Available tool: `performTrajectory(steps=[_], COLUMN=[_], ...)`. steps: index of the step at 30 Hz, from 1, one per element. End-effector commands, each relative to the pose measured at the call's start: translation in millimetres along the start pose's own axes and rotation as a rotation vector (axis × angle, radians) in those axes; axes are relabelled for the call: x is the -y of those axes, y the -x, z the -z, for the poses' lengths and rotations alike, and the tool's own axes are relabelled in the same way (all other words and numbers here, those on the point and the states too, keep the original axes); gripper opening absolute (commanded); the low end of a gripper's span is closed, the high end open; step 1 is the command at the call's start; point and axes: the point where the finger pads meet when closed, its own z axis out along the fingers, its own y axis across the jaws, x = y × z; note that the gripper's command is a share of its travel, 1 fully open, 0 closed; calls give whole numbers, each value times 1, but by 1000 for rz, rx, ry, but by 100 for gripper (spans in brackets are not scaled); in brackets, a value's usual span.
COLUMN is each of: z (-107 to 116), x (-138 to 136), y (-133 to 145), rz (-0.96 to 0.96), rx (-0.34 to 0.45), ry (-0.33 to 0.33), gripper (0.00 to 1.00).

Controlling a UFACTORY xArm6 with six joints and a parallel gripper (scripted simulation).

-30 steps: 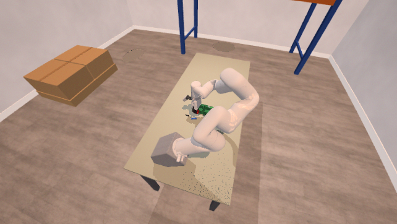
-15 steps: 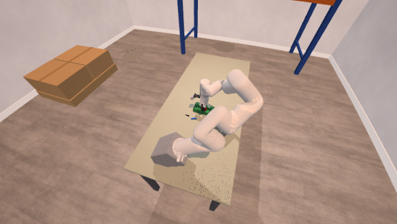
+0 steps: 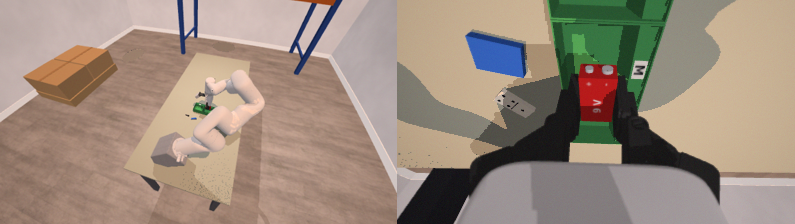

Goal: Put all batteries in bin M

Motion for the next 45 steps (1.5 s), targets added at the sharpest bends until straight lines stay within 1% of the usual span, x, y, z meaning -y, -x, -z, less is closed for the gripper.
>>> performTrajectory(steps=[1,8,32,45], z=[1,1,-43,-43], x=[-1,0,0,1], y=[0,-1,-1,-2], rz=[-1,-1,-1,-1], rx=[-1,-1,-1,-1], ry=[3,3,3,3], gripper=[0,0,0,0])
